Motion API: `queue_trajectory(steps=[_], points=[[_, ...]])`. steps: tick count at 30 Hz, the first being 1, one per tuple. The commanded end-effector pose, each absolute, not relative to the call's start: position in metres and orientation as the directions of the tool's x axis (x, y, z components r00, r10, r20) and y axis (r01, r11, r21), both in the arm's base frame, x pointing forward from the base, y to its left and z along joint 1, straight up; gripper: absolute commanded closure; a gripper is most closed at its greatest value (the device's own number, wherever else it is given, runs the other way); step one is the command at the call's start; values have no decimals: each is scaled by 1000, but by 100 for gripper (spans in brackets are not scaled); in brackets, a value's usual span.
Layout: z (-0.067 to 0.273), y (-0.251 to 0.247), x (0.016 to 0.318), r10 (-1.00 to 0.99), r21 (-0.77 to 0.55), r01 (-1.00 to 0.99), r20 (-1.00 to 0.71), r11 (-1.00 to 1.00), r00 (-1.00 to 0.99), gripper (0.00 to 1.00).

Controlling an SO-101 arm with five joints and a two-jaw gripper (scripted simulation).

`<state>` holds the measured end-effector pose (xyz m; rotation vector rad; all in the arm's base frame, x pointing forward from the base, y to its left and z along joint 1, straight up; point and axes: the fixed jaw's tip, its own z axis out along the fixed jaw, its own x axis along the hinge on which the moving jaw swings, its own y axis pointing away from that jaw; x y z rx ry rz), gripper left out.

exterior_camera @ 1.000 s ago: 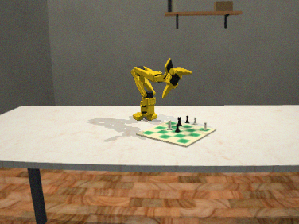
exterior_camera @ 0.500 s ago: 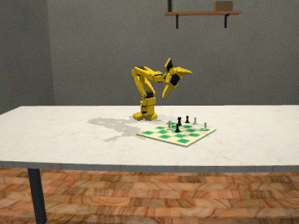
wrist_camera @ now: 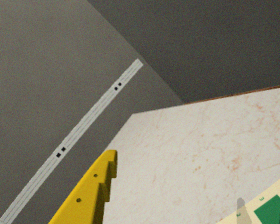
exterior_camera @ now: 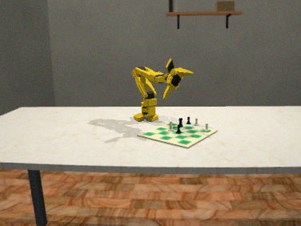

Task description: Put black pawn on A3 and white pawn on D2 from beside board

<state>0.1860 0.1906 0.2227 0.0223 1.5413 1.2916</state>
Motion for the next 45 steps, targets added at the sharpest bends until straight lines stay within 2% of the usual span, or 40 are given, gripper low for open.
queue_trajectory(steps=[1, 18, 45], points=[[224, 190, 186, 595, 712, -570, -682, 410, -425, 0], [227, 188, 185, 587, 698, -575, -697, 426, -412, 1], [213, 161, 179, 356, 509, -535, -859, 675, -368, 19]])
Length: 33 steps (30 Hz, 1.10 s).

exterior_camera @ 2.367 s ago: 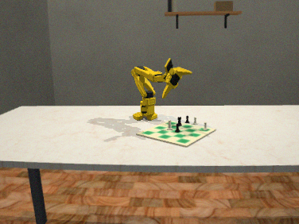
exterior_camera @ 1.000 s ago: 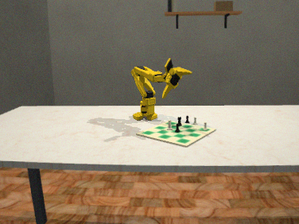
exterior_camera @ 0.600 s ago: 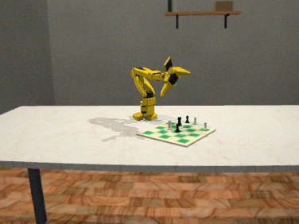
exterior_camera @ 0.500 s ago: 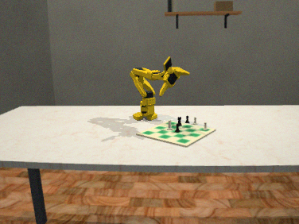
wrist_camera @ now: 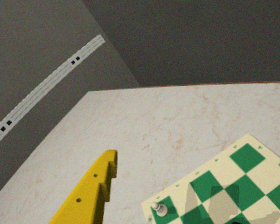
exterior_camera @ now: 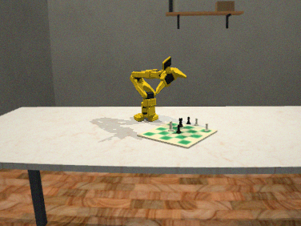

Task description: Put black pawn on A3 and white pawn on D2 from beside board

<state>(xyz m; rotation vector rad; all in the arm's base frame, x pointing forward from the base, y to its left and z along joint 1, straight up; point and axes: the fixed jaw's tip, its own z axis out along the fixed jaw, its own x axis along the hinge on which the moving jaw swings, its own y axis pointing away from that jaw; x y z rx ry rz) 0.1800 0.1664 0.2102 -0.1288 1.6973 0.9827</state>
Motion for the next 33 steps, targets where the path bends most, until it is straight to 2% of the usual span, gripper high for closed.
queue_trajectory(steps=[1, 15, 33], points=[[211, 158, 178, 330, 487, -531, -870, 693, -367, 21], [199, 141, 168, 185, 369, -514, -909, 774, -373, 30], [173, 109, 144, -79, 155, -509, -910, 847, -408, 45]])
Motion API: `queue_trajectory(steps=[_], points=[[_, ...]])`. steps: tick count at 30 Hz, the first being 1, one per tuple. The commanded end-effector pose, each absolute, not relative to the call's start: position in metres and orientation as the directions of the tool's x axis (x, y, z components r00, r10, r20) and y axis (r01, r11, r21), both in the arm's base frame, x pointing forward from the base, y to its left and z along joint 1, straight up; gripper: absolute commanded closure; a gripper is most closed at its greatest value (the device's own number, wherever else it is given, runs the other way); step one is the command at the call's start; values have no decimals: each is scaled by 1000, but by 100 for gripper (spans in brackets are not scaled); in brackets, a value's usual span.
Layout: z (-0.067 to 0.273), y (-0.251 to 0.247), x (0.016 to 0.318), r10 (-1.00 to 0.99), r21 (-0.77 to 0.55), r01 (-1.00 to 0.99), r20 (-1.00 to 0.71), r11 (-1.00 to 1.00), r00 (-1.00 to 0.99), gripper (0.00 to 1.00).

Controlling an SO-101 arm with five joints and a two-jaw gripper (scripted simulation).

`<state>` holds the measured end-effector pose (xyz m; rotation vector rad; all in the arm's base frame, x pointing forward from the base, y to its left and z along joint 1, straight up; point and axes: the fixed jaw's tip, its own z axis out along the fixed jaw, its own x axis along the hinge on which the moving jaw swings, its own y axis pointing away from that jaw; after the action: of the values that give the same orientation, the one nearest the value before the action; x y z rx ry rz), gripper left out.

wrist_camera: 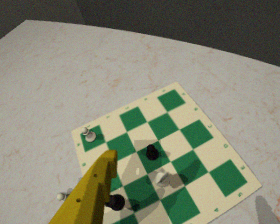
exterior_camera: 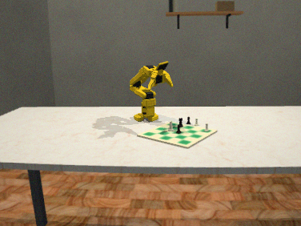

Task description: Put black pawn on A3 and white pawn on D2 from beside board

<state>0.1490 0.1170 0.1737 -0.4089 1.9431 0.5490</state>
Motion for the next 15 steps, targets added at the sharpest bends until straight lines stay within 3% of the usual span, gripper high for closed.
queue_trajectory(steps=[1, 15], points=[[173, 109, 144, -79, 155, -509, -910, 847, -408, 45], [152, 86, 121, -257, 17, -529, -860, 849, -440, 56]])
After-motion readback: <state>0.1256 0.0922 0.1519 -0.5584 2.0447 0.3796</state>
